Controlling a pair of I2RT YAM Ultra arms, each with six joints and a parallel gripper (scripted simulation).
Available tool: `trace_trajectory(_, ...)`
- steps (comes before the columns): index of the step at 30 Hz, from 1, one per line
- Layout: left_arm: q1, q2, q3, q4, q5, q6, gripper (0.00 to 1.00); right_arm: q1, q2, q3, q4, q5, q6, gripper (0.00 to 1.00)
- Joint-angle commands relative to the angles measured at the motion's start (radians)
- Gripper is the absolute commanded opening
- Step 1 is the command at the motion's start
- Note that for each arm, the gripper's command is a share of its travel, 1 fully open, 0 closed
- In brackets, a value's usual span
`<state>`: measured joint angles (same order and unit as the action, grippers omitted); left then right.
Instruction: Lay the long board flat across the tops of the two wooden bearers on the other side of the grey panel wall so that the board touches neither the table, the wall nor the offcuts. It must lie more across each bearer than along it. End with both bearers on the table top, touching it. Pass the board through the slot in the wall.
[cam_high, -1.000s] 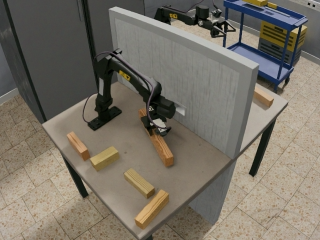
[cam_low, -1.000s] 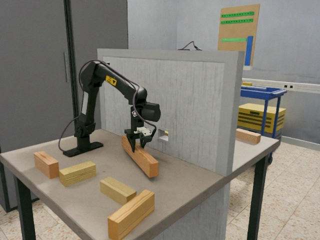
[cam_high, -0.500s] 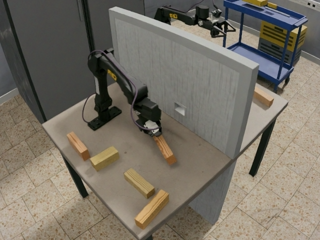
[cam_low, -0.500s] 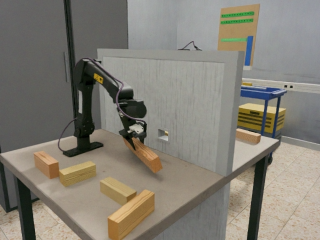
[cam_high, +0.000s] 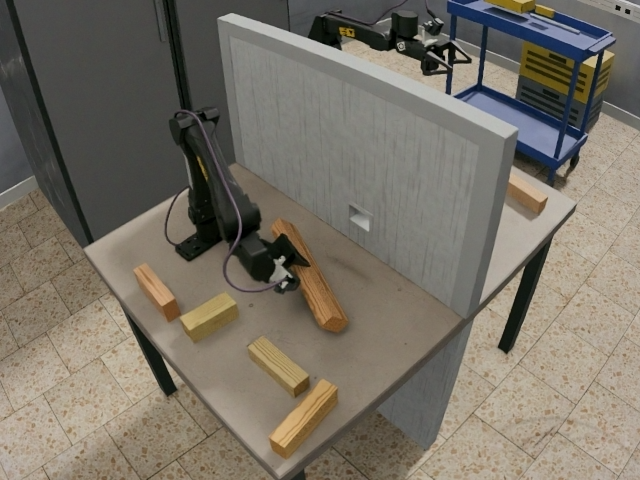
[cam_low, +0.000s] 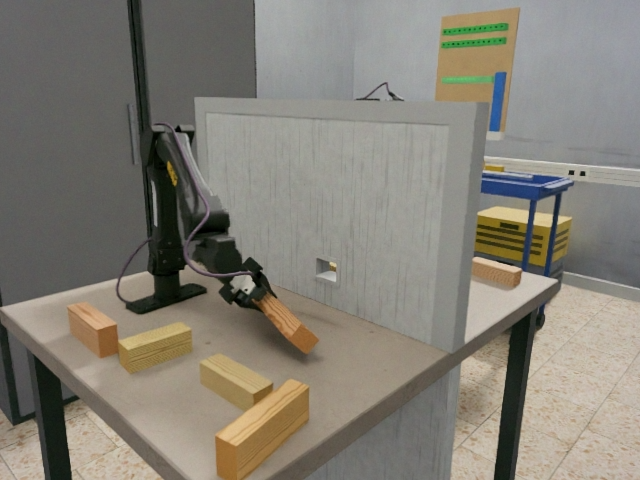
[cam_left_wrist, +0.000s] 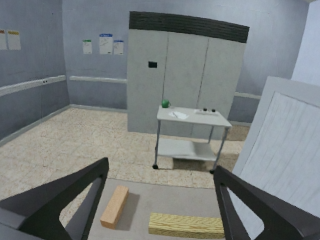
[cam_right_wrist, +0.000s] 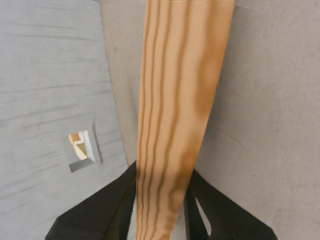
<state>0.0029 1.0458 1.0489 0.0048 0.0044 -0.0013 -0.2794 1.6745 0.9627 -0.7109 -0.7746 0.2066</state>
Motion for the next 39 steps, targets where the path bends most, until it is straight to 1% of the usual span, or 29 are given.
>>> trace_trajectory(1,-0.004,-0.021,0.005,0.025,-0.008,-0.002,1.0,-0.011,-0.013,-0.005,0.089,-0.165,-0.049,0.0)
trace_trajectory(3,-0.004,-0.021,0.005,0.025,-0.008,-0.002,1.0,0.0,0.0,0.002,0.096,-0.172,-0.03,0.0)
trace_trajectory(5,-0.004,-0.021,0.005,0.025,-0.008,-0.002,1.0,0.007,-0.027,0.025,0.091,-0.149,-0.007,0.0)
trace_trajectory(6,-0.004,-0.021,0.005,0.025,-0.008,-0.002,1.0,0.008,0.031,-0.002,0.09,-0.129,0.017,0.0)
trace_trajectory(8,-0.004,-0.021,0.005,0.025,-0.008,-0.002,1.0,0.008,-0.002,-0.002,0.092,-0.131,0.017,0.0)
trace_trajectory(9,-0.004,-0.021,0.005,0.025,-0.008,-0.002,1.0,0.01,-0.013,-0.036,0.092,-0.132,0.018,0.0)
trace_trajectory(11,-0.004,-0.021,0.005,0.025,-0.008,-0.002,1.0,0.004,-0.027,0.004,0.094,-0.133,0.017,0.0)
trace_trajectory(15,-0.004,-0.021,0.005,0.025,-0.008,-0.002,1.0,0.004,-0.029,0.011,0.094,-0.133,0.017,0.0)
trace_trajectory(19,-0.004,-0.021,0.005,0.025,-0.008,-0.002,1.0,0.003,-0.024,-0.004,0.1,-0.132,0.018,0.0)
trace_trajectory(21,-0.004,-0.021,0.005,0.025,-0.008,-0.002,1.0,0.001,0.012,-0.04,0.114,-0.131,0.02,0.0)
trace_trajectory(22,-0.004,-0.021,0.005,0.025,-0.008,-0.002,1.0,-0.001,0.04,-0.027,0.117,-0.13,0.021,0.0)
trace_trajectory(23,-0.004,-0.021,0.005,0.025,-0.008,-0.002,1.0,-0.002,0.013,-0.023,0.118,-0.131,0.018,0.0)
trace_trajectory(24,-0.004,-0.021,0.005,0.025,-0.008,-0.002,1.0,-0.003,0.003,-0.051,0.121,-0.131,0.018,0.0)
trace_trajectory(26,-0.004,-0.021,0.005,0.025,-0.008,-0.002,1.0,-0.007,-0.016,-0.017,0.125,-0.131,-0.001,0.0)
trace_trajectory(28,-0.004,-0.021,0.005,0.025,-0.008,-0.002,1.0,-0.011,-0.015,-0.011,0.132,-0.131,-0.005,0.0)
trace_trajectory(30,-0.004,-0.021,0.005,0.025,-0.008,-0.002,1.0,0.003,0.04,-0.063,0.138,-0.131,0.006,0.0)
trace_trajectory(31,-0.004,-0.021,0.005,0.025,-0.008,-0.002,1.0,0.0,0.04,-0.041,0.14,-0.131,-0.002,0.0)
trace_trajectory(33,-0.004,-0.021,0.005,0.025,-0.008,-0.002,1.0,-0.004,0.016,-0.055,0.144,-0.131,-0.004,0.0)
trace_trajectory(34,-0.004,-0.021,0.005,0.025,-0.008,-0.002,1.0,-0.004,0.005,-0.033,0.139,-0.132,0.003,0.0)
trace_trajectory(38,-0.004,-0.021,0.005,0.025,-0.008,-0.002,1.0,-0.013,0.008,-0.03,0.151,-0.131,-0.007,0.0)
trace_trajectory(39,-0.004,-0.021,0.005,0.025,-0.008,-0.002,1.0,0.0,0.038,-0.057,0.155,-0.132,-0.005,0.0)
